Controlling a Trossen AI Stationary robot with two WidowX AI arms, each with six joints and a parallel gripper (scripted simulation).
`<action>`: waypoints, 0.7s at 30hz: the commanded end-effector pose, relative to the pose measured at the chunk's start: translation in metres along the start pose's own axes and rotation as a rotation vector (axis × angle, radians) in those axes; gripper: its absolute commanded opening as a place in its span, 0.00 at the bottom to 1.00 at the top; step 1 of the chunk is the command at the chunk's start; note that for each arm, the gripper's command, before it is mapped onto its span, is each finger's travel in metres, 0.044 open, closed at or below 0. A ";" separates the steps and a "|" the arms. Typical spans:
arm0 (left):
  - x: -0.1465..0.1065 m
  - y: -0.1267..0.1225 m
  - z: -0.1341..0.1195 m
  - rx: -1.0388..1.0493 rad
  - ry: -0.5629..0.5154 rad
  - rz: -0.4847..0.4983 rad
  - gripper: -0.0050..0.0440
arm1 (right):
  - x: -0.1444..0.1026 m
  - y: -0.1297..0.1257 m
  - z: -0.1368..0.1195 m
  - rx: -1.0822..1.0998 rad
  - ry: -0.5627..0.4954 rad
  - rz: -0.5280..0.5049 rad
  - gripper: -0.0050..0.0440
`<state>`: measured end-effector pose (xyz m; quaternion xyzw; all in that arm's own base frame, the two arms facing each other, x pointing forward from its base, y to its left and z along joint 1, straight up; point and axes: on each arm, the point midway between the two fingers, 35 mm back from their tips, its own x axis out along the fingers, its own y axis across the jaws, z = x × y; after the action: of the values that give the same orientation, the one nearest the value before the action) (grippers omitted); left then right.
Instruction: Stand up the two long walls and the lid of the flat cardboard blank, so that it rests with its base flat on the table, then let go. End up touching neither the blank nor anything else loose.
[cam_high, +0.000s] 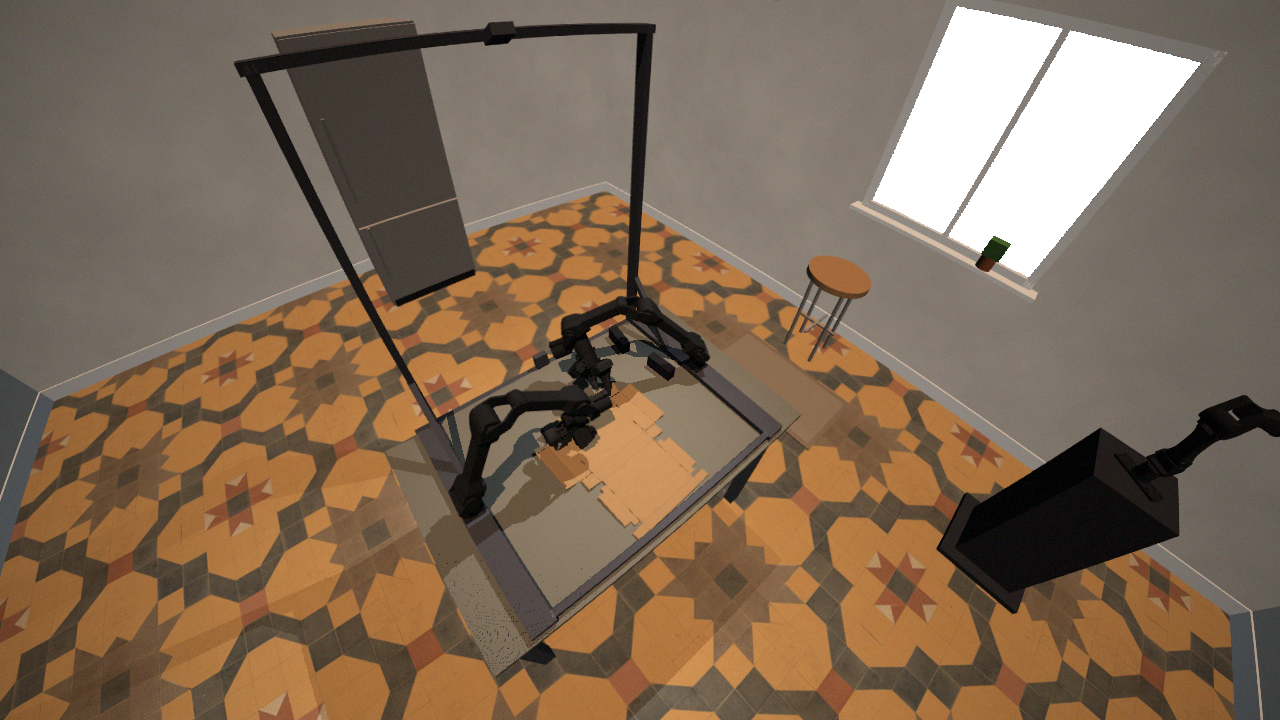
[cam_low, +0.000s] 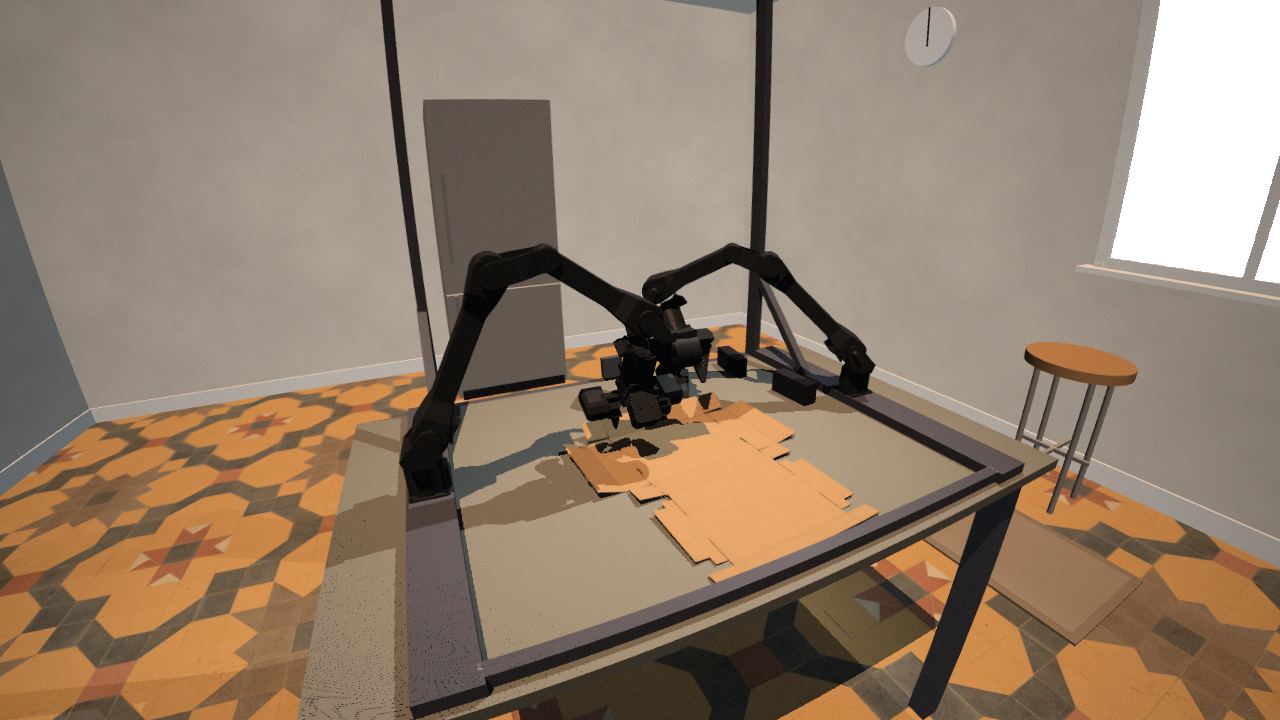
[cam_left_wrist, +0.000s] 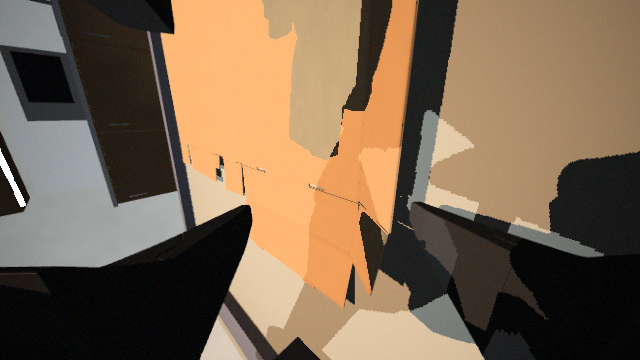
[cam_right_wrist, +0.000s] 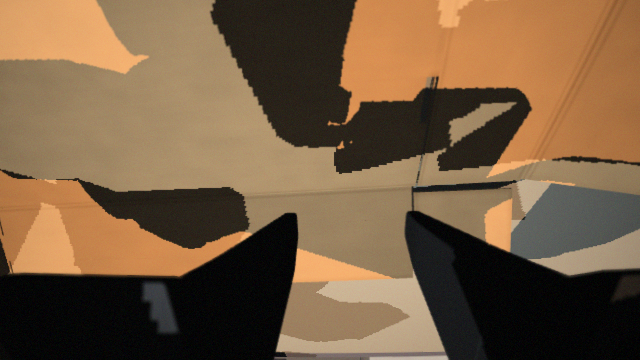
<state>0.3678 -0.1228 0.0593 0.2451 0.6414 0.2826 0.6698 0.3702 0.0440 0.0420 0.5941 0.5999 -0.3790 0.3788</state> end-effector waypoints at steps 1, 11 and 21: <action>-0.005 0.005 0.002 -0.014 -0.015 -0.007 0.92 | -0.007 0.004 -0.002 -0.008 -0.006 0.023 0.51; -0.005 0.005 0.002 -0.014 -0.015 -0.007 0.92 | -0.007 0.004 -0.002 -0.008 -0.006 0.023 0.51; -0.005 0.005 0.002 -0.014 -0.015 -0.007 0.92 | -0.002 0.003 -0.001 -0.010 -0.001 0.022 0.51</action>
<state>0.3678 -0.1227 0.0593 0.2452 0.6414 0.2827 0.6698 0.3705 0.0439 0.0419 0.5944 0.5996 -0.3784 0.3794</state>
